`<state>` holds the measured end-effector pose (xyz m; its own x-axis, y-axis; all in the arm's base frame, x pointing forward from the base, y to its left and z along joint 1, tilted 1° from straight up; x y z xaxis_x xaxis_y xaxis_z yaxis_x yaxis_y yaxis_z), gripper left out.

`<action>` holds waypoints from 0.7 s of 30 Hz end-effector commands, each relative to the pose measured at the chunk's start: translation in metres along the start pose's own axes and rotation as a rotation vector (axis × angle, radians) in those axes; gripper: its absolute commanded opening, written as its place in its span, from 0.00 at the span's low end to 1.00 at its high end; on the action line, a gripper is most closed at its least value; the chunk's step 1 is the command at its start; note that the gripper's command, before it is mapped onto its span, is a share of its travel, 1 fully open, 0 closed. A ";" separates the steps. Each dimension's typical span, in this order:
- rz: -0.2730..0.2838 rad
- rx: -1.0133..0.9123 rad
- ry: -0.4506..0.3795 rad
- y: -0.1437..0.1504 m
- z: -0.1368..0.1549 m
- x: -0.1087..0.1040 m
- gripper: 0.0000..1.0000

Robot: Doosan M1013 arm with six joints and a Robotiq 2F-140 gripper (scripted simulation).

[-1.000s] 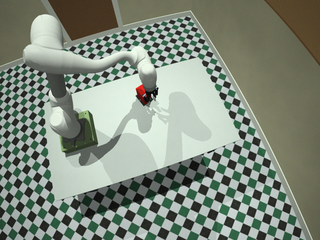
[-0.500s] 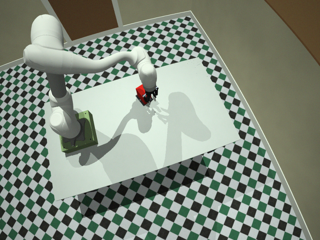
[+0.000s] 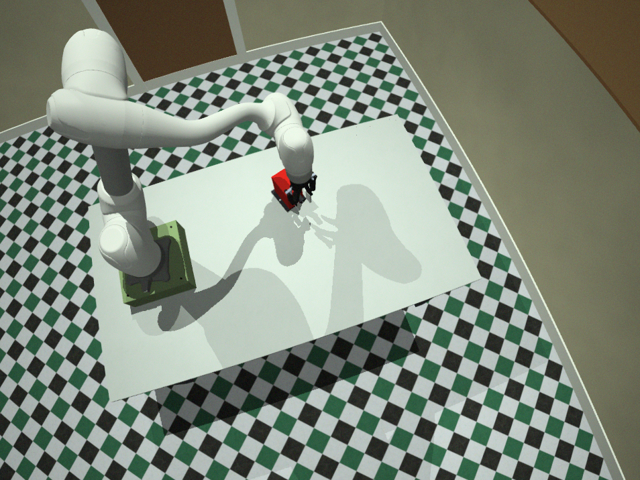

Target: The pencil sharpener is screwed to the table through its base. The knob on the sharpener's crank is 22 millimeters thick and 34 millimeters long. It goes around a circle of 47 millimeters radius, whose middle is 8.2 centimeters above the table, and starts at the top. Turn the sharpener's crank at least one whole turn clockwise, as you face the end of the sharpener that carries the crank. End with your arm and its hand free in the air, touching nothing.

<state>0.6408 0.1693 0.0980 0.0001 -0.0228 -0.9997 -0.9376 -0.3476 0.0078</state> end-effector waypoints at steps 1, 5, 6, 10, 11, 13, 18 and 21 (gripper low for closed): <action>0.003 -0.001 0.002 0.002 -0.004 0.003 0.32; 0.003 -0.001 0.002 0.002 -0.004 0.003 0.32; 0.003 -0.001 0.002 0.002 -0.004 0.003 0.32; 0.003 -0.001 0.002 0.002 -0.004 0.003 0.32; 0.003 -0.001 0.002 0.002 -0.004 0.003 0.32; 0.003 -0.001 0.002 0.002 -0.004 0.003 0.00; 0.003 -0.001 0.002 0.002 -0.004 0.003 0.00; 0.003 -0.001 0.002 0.002 -0.004 0.003 0.00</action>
<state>0.6408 0.1692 0.0980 0.0001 -0.0229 -0.9997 -0.9376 -0.3476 0.0079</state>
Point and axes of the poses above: the point where the finger pads meet when closed, its own x axis out along the fingers, its own y axis across the jaws, z = x × y, the point moved 6 cm from there along -x, back along the fingers, and after that the axes turned 10 degrees about x, right-handed, at the moved point
